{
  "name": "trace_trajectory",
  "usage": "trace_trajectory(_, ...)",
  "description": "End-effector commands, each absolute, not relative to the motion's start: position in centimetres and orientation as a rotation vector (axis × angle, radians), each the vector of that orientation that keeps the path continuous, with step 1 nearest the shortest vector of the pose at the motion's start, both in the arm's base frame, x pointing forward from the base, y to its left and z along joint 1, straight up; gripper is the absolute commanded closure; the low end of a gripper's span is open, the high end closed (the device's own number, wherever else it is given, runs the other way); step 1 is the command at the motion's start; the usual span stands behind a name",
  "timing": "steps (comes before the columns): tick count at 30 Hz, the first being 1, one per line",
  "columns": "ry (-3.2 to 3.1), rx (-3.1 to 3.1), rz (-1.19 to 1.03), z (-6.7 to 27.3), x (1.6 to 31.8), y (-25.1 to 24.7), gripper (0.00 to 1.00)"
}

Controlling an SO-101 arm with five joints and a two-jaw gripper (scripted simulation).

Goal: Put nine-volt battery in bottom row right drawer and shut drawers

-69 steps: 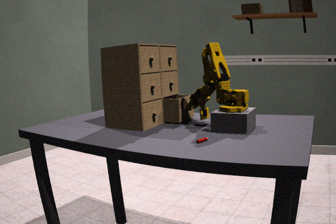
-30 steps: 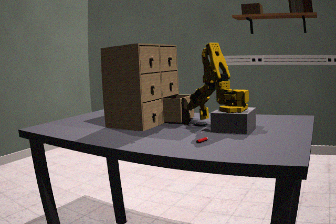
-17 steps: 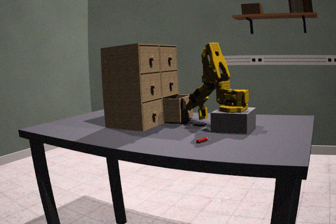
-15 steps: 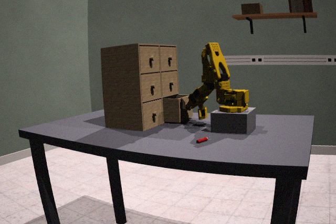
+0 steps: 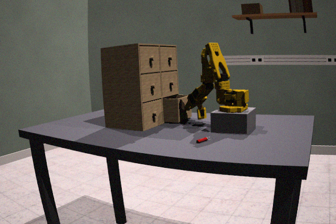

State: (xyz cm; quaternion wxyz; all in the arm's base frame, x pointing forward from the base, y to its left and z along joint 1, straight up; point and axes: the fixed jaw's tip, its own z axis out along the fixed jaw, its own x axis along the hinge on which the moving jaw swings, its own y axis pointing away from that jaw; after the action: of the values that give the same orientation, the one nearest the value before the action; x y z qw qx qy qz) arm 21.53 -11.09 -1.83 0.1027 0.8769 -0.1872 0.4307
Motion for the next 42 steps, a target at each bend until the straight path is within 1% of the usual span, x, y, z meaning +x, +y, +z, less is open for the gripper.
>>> trace_trajectory(1,-0.524,2.596,1.312,-1.7,22.8,-10.7,1.0)
trace_trajectory(42,-0.502,2.608,1.318,-1.7,24.0,-10.6,1.0)
